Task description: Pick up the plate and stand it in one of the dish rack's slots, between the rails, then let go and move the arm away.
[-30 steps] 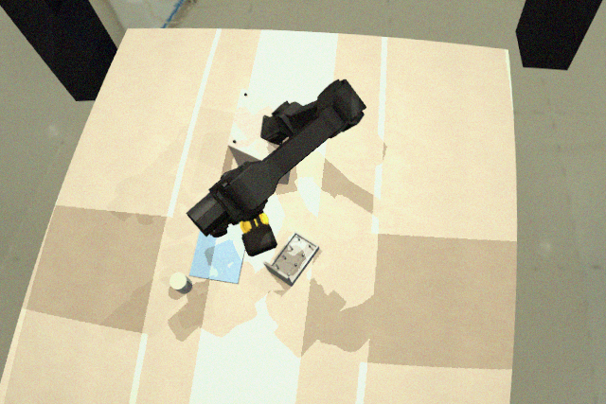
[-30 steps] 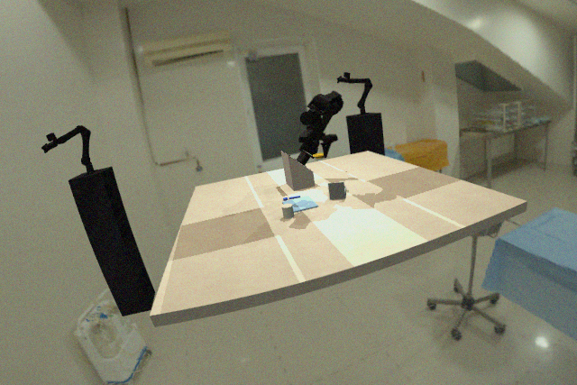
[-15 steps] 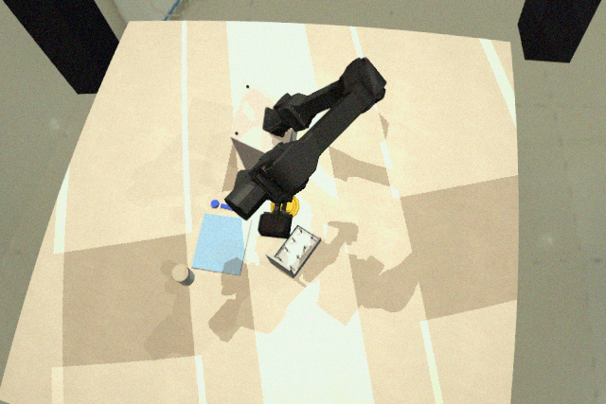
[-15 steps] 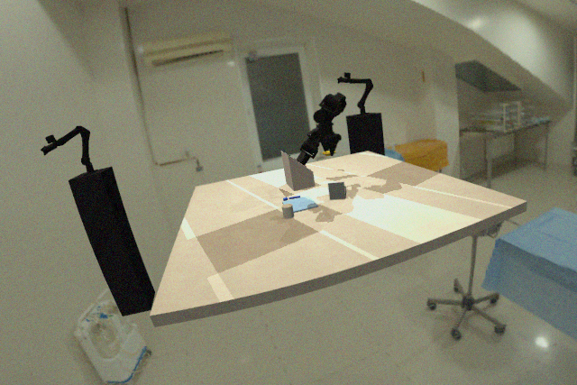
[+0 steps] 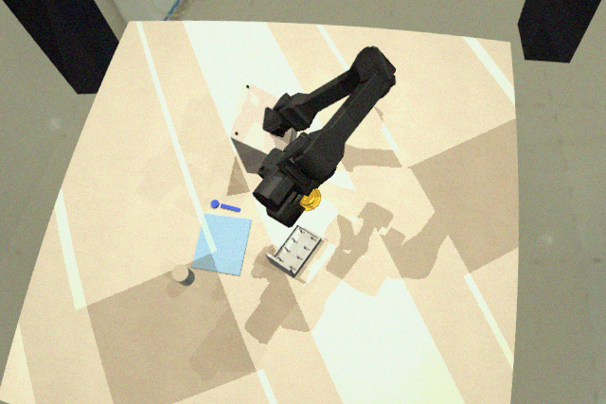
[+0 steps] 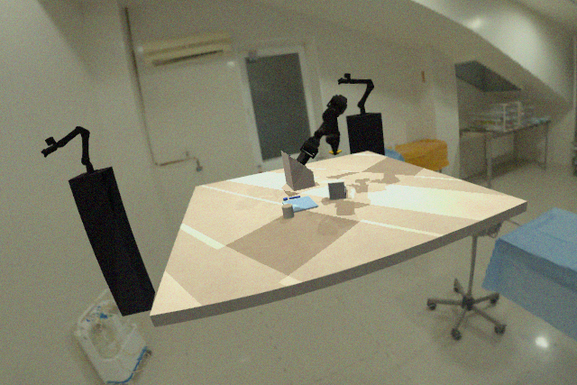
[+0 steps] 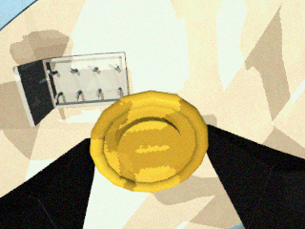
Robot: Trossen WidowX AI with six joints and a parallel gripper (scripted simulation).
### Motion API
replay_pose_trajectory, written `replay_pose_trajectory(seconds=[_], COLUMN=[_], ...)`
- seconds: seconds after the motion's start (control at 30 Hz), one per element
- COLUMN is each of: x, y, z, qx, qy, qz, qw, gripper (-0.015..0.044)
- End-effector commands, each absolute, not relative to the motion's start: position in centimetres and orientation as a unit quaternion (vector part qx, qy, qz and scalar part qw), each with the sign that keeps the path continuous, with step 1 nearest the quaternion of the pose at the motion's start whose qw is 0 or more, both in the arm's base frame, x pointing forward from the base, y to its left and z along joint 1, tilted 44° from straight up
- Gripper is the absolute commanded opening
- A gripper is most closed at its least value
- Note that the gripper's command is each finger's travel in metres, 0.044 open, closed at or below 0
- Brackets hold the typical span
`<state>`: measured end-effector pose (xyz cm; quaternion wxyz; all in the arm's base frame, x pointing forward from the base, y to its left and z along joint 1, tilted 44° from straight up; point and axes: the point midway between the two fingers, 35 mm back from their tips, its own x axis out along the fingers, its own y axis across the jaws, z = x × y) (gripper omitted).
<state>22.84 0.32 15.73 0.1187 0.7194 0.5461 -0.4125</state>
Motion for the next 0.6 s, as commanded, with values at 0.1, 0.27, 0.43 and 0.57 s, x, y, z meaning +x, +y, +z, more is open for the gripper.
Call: replay_pose_trajectory(seconds=[0.1, 0.27, 0.43, 0.57], x=[22.5, 22.1, 21.7, 21.4], y=[0.7, 1.4, 2.0, 2.2], z=[15.5, 14.1, 12.6, 11.3], qx=[0.716, 0.687, 0.655, 0.629], qy=[0.544, 0.556, 0.562, 0.564], qz=[-0.423, -0.441, -0.458, -0.471], qw=[0.111, 0.159, 0.211, 0.255], gripper=[0.0, 0.0, 0.0, 0.0])
